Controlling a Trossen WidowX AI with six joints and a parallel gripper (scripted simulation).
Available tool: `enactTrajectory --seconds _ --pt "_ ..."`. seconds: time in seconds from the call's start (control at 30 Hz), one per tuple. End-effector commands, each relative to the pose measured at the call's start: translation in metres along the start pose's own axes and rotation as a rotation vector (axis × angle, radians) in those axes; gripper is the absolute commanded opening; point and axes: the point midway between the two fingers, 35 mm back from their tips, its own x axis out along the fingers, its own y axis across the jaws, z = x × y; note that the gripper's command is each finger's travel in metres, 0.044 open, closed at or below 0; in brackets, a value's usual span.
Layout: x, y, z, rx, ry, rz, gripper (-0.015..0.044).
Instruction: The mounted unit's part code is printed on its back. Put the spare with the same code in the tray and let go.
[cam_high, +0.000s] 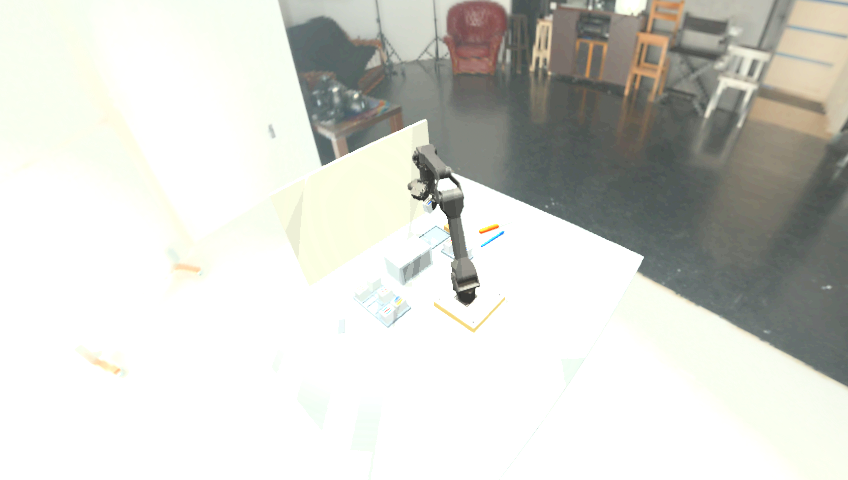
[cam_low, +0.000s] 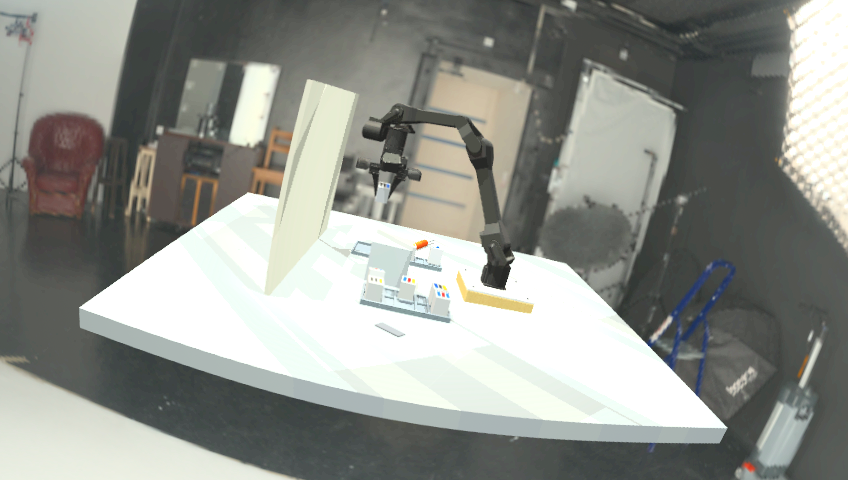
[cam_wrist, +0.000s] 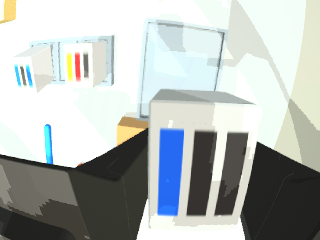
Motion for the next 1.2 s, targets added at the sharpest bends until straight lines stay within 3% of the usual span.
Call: enactTrajectory --seconds 0.0,1.17 --pt "0.004 0.000 -0.001 -0.006 0.003 0.003 0.0000" --pt "0.029 -0.004 -0.004 -0.006 0.003 0.002 0.0000"
